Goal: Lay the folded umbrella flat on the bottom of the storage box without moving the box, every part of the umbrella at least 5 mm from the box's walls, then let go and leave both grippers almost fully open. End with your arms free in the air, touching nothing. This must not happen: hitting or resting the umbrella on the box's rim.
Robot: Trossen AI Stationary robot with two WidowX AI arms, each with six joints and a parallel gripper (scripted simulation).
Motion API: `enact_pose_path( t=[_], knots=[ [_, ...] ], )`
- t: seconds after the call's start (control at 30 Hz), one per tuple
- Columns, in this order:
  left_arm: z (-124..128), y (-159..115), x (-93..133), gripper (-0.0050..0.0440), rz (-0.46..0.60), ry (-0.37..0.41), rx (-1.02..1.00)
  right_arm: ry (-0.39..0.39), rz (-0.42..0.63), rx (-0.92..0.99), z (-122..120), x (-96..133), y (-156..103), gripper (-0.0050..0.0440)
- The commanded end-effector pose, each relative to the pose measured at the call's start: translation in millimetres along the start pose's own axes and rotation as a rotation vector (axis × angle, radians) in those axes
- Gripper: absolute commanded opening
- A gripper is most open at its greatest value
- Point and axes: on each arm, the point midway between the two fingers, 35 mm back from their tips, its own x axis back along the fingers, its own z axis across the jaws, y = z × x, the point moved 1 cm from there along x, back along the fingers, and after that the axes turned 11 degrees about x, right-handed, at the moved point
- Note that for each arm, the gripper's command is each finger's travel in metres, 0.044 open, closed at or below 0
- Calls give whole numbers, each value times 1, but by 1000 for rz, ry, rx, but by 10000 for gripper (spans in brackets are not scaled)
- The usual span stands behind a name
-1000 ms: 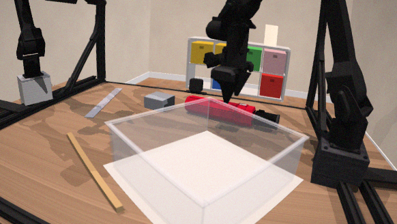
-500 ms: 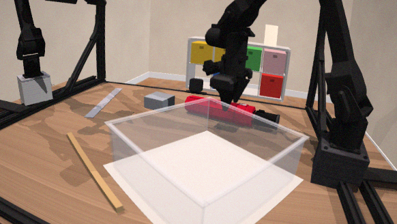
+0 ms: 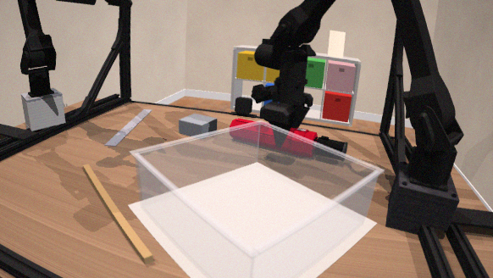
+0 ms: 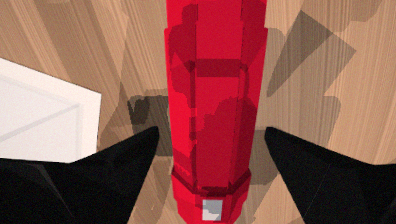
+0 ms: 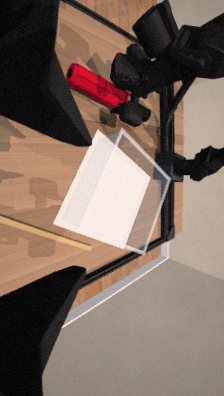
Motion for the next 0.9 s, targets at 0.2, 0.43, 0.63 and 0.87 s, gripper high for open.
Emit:
enact_pose_path(
  t=[0.2,0.43,0.63,0.87],
  knots=[
    [1,-2,-15,400,8,1,-4,-3,1,4,0,0,0,400],
    [1,-2,-15,297,8,1,-4,-3,1,4,0,0,0,400],
    [1,-2,-15,257,8,1,-4,-3,1,4,0,0,0,400],
    [1,-2,-15,217,8,1,-4,-3,1,4,0,0,0,400]
  ],
)
